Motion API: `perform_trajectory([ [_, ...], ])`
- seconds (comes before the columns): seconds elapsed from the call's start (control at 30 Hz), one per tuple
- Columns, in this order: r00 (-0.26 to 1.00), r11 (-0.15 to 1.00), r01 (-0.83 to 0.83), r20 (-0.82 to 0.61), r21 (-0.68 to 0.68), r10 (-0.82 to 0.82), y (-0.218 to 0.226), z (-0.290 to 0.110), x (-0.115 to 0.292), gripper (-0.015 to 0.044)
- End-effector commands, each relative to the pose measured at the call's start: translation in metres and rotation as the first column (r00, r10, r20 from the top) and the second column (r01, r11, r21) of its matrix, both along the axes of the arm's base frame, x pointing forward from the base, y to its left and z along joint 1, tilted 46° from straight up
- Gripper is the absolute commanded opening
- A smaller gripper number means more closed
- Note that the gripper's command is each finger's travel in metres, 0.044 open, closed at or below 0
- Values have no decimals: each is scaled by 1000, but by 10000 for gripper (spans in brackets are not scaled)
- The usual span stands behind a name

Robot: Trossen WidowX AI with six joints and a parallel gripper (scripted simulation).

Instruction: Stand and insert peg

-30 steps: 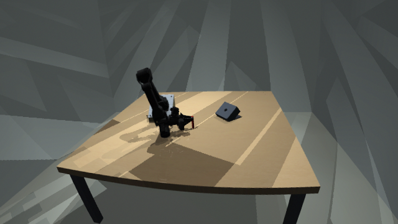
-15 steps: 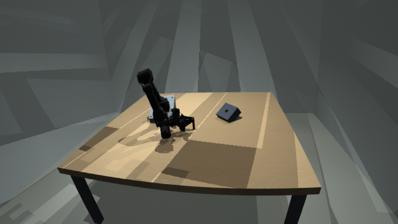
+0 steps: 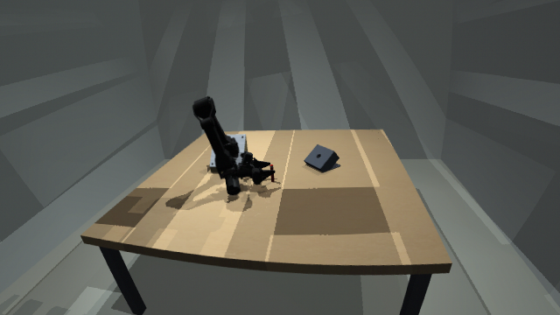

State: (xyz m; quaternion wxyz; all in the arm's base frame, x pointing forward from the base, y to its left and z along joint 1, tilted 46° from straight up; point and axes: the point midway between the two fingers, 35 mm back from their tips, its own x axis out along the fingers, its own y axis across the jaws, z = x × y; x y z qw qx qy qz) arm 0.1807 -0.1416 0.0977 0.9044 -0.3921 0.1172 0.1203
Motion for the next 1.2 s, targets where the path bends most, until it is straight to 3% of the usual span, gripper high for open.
perform_trajectory([
  [0.0, 1000, 1000, -1, -3, 1, 1, 1, 1, 1, 440],
  [0.33, 996, 999, -32, -83, -24, 30, 51, 56, 23, 440],
  [0.67, 1000, 1000, -1, 4, 2, 1, 114, 112, 12, 440],
  [0.8, 1000, 1000, 9, -9, 18, -9, 115, 112, 12, 440],
  [1.17, 947, 967, 186, -295, 174, -130, 103, 86, 20, 440],
])
